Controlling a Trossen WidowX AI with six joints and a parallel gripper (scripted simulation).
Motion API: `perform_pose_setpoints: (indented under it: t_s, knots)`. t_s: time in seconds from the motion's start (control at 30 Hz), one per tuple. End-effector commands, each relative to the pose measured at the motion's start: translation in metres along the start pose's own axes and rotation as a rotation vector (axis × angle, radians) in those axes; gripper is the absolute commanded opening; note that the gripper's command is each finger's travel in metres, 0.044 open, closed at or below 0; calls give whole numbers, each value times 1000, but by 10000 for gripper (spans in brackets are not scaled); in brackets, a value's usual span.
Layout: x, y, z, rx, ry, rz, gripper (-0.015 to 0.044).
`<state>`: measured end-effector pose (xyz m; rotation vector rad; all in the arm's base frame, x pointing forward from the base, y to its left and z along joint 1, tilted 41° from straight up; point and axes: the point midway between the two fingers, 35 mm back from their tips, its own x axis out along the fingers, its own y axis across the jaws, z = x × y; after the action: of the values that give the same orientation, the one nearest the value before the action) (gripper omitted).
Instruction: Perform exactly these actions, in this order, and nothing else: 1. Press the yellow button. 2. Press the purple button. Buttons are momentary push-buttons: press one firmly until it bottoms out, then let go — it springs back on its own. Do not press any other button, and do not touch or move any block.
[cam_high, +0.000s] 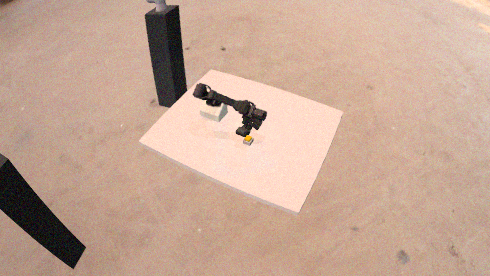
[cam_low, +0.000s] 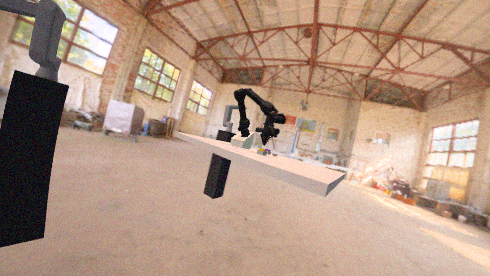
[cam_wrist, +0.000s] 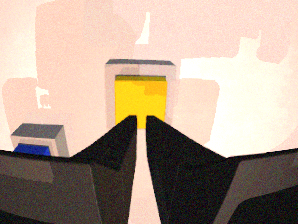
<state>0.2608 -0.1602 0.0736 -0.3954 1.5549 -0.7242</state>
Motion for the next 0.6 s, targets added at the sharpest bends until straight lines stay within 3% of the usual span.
perform_pose_setpoints:
  t_s: [0.0, 0.57]
  knots:
    - [5, 0, 0, -5, 2, -4, 20]
    - [32, -1, -1, -5, 2, -6, 20]
